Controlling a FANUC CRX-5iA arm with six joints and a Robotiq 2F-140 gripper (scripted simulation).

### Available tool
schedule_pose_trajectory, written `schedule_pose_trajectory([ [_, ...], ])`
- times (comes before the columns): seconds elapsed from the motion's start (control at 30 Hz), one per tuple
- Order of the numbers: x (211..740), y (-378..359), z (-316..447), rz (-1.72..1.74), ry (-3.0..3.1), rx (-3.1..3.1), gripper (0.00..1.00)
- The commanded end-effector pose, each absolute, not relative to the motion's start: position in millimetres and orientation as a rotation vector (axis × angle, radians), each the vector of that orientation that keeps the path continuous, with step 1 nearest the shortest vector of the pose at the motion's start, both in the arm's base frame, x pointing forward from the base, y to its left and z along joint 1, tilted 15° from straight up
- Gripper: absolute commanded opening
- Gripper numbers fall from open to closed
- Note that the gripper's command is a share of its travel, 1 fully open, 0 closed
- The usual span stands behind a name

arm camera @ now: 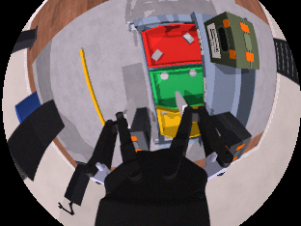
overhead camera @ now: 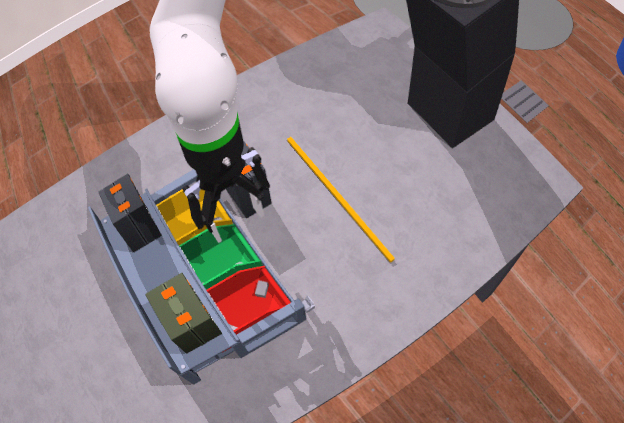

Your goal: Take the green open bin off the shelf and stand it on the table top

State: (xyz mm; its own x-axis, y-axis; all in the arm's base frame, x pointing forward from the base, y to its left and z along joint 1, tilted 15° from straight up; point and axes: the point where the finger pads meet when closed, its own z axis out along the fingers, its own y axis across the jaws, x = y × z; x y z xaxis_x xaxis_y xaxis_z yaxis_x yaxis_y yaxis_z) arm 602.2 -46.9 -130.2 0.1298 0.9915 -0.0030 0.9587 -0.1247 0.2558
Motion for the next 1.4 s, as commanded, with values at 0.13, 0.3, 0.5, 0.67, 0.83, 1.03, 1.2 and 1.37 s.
schedule_pose_trajectory([
  [0.13,606.3,-47.4,-147.6,0.249,1.936,2.205,0.57],
  [0.3,608.9,-47.8,-159.4,0.249,1.936,2.205,0.57],
  [0.5,608.9,-47.8,-159.4,0.249,1.936,2.205,0.57],
  [0.67,612.7,-48.4,-176.9,0.249,1.936,2.205,0.57],
  [0.83,618.6,-49.2,-203.3,0.249,1.936,2.205,0.57],
  [1.03,618.6,-49.2,-203.3,0.249,1.936,2.205,0.57],
  [1.2,618.6,-49.2,-203.3,0.249,1.936,2.205,0.57],
  [1.37,618.6,-49.2,-203.4,0.249,1.936,2.205,0.57],
])
